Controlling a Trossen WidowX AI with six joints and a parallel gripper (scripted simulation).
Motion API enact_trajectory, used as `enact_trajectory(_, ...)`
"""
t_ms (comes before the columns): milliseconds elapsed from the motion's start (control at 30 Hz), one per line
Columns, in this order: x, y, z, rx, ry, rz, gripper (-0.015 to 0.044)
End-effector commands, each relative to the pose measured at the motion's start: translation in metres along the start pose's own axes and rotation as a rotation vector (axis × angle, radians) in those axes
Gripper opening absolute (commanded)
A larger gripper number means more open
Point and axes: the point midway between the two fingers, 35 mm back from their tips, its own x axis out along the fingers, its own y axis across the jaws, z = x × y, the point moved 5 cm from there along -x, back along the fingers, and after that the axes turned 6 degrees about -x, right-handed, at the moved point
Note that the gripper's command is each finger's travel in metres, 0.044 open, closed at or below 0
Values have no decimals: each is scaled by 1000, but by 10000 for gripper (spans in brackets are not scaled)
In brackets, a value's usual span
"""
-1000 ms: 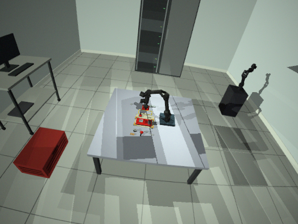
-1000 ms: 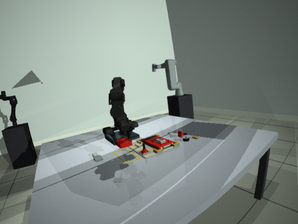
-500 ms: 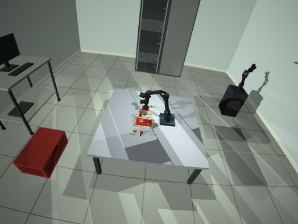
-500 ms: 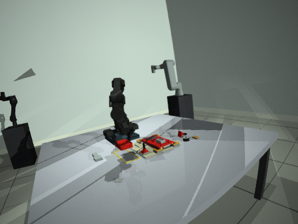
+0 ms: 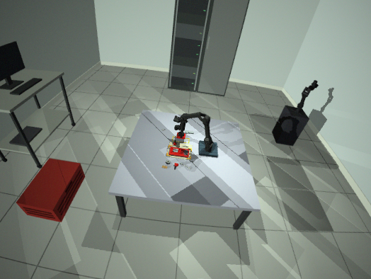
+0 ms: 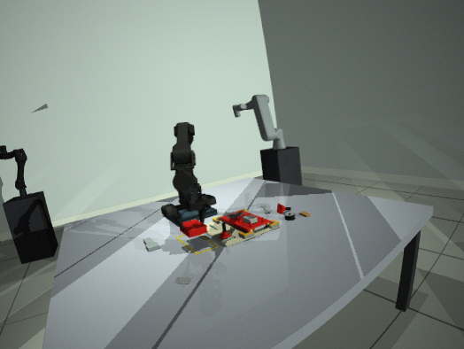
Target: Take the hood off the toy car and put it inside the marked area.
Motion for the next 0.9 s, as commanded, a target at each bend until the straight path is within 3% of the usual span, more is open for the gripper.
enact_trajectory(0, 5, 1, -1, 4, 3, 7, 0)
enact_trajectory(867, 24, 2, -3, 4, 3, 7, 0)
